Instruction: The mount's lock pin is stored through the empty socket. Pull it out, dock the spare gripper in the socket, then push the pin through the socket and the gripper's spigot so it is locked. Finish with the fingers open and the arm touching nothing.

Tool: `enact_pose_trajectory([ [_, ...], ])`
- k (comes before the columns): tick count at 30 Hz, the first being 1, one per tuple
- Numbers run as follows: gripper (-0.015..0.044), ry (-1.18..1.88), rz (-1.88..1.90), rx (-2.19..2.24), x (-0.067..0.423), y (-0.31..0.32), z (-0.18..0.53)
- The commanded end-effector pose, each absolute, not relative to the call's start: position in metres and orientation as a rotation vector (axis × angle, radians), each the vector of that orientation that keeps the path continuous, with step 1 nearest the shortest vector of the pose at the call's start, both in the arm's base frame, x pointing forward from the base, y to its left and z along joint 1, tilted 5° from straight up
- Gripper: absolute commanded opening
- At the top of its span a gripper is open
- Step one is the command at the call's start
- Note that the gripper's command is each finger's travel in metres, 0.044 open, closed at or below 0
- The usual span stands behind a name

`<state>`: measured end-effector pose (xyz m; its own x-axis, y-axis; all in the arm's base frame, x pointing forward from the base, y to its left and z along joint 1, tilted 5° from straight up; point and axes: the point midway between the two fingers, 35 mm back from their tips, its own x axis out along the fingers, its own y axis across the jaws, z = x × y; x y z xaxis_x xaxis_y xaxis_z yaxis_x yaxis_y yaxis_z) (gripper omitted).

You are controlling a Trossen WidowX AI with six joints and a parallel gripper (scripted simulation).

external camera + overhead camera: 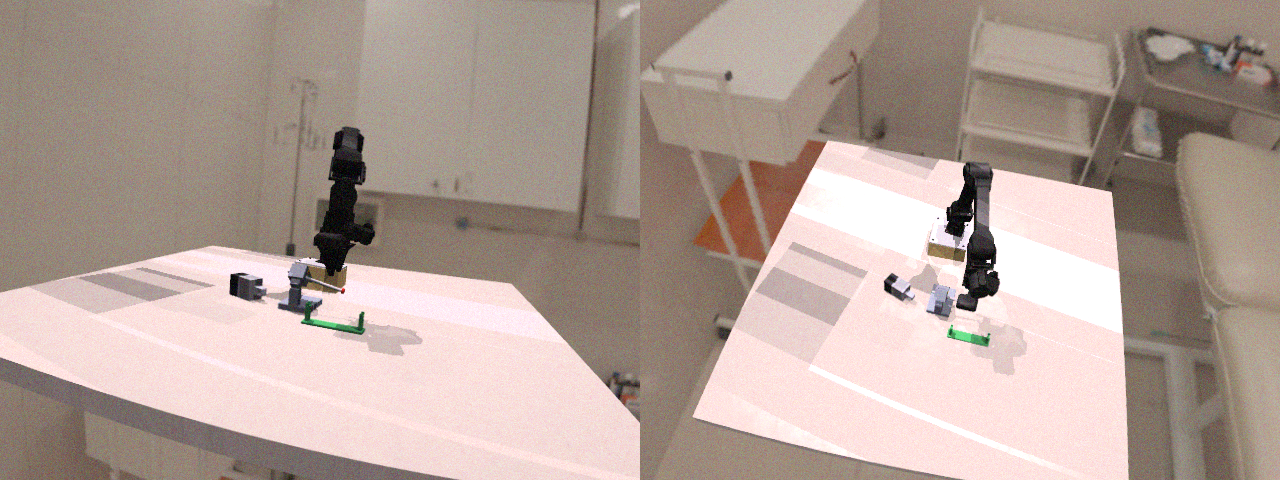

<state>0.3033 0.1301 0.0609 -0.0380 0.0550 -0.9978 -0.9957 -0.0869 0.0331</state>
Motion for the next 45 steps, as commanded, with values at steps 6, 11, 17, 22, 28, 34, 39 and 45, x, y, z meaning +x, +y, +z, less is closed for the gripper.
enact_pose_trajectory([
  [6,0.03,1.153,1.324,-1.205,0.303,0.132,0.044],
  [11,0.03,1.153,1.324,-1.205,0.302,0.133,0.036],
  [17,0.03,1.153,1.325,-1.204,0.302,0.134,0.026],
  [22,0.03,1.153,1.325,-1.204,0.301,0.135,0.018],
  [28,0.03,1.153,1.325,-1.204,0.3,0.135,0.008],
  [34,0.03,1.153,1.325,-1.204,0.299,0.136,0.001],
  [39,0.03,1.153,1.325,-1.204,0.299,0.136,0.001],
  [45,0.0142,1.153,1.325,-1.204,0.299,0.136,0.001],
])
